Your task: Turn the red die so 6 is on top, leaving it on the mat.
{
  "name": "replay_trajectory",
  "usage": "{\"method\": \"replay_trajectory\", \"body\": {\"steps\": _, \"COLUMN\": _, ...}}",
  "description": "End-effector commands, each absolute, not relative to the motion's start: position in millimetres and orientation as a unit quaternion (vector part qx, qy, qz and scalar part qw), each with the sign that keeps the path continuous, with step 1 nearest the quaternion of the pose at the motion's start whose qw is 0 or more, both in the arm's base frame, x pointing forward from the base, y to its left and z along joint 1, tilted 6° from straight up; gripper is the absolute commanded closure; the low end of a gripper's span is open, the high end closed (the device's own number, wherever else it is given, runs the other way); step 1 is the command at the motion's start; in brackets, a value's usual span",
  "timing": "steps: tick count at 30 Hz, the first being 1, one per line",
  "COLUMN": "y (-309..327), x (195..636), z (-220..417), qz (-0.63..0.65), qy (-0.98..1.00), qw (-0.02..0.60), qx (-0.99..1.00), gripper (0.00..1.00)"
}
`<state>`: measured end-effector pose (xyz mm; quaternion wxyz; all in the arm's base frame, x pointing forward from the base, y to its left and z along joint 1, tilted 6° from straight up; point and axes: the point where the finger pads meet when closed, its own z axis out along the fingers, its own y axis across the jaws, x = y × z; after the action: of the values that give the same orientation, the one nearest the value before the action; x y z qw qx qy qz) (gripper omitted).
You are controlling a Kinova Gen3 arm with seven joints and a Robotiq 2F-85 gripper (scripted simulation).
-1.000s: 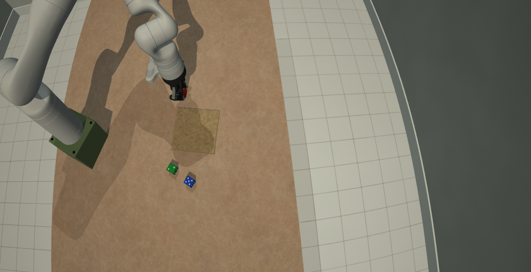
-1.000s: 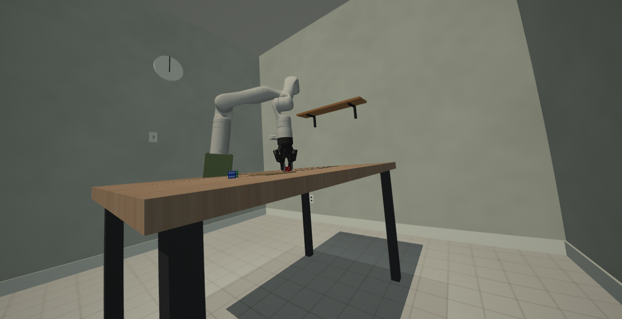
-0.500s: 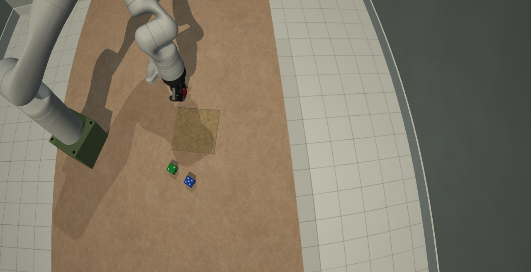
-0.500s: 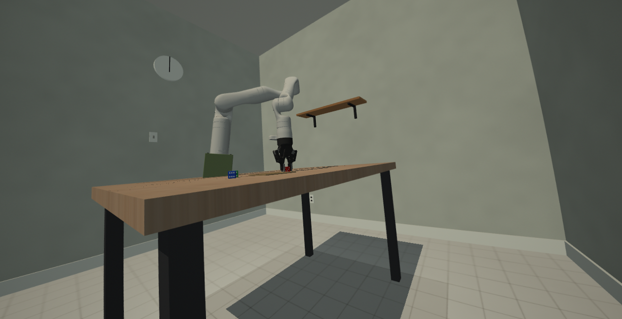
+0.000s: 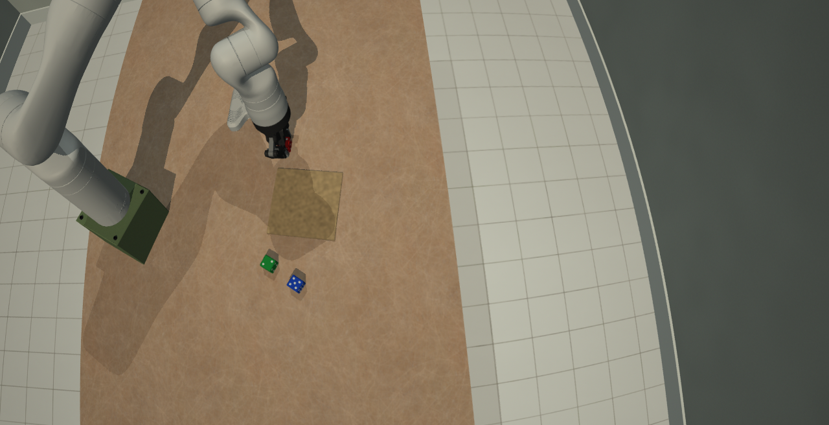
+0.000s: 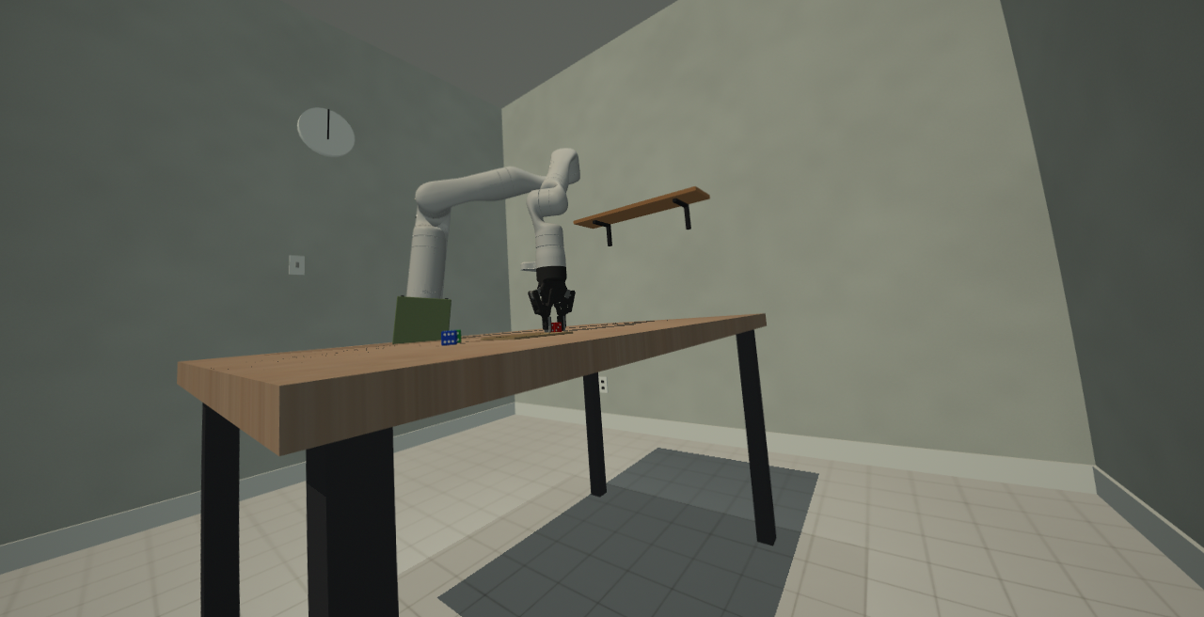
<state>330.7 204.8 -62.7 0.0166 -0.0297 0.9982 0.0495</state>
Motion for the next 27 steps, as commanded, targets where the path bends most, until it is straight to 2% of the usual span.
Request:
{"method": "replay_trajectory", "body": {"steps": 1, "y": 205.0, "x": 331.1, "z": -62.2, "qz": 0.05, "qy": 0.998, "qw": 0.017, "qx": -0.03, "gripper": 0.59}}
{"method": "replay_trajectory", "body": {"steps": 9, "y": 205.0, "x": 331.1, "z": -62.2, "qz": 0.05, "qy": 0.998, "qw": 0.017, "qx": -0.03, "gripper": 0.59}}
{"method": "replay_trajectory", "body": {"steps": 10, "y": 205.0, "x": 331.1, "z": -62.2, "qz": 0.05, "qy": 0.998, "qw": 0.017, "qx": -0.03, "gripper": 0.79}}
{"method": "replay_trajectory", "body": {"steps": 27, "y": 205.0, "x": 331.1, "z": -62.2, "qz": 0.05, "qy": 0.998, "qw": 0.017, "qx": -0.03, "gripper": 0.79}}
